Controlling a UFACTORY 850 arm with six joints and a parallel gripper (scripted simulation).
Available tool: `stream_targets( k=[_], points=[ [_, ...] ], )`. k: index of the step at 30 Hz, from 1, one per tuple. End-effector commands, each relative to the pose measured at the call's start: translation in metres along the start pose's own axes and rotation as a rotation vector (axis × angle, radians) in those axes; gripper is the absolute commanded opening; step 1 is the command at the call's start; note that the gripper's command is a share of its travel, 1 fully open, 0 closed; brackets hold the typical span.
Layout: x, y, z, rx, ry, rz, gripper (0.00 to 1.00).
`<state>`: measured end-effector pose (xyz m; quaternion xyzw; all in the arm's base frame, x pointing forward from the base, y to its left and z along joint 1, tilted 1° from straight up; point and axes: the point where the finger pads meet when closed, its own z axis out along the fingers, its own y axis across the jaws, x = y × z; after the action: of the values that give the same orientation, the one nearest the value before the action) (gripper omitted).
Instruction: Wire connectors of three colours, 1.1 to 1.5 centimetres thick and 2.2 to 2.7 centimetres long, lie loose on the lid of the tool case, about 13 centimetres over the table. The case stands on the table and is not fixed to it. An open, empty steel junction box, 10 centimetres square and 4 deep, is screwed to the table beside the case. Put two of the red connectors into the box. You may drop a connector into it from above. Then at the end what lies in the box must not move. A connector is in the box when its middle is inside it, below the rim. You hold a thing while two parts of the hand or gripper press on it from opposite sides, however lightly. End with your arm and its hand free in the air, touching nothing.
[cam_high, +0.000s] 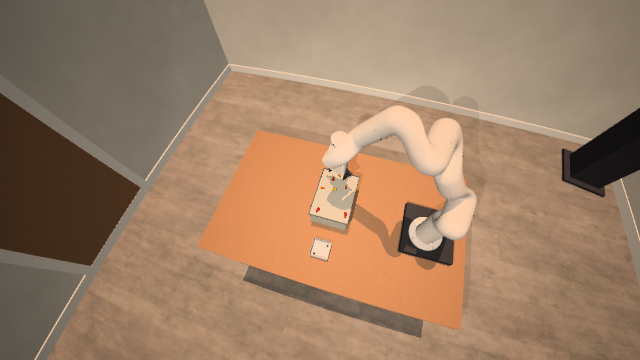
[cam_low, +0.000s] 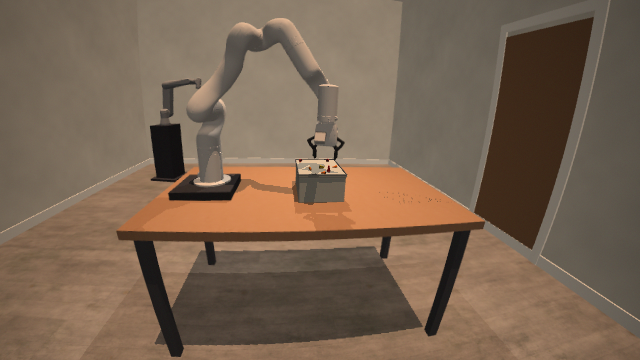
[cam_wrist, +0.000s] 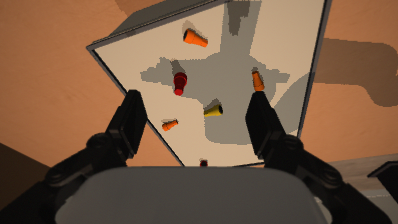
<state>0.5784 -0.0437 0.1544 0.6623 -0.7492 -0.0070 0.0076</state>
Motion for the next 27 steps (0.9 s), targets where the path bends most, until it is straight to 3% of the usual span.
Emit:
stream_targets(
  k=[1,27],
  points=[
    [-0.0001,-0.0008,-0.0010,0.002,0.000,0.000,1.00],
    [-0.0057,0.0020,-0.0029,0.002,0.000,-0.009,1.00]
  ],
)
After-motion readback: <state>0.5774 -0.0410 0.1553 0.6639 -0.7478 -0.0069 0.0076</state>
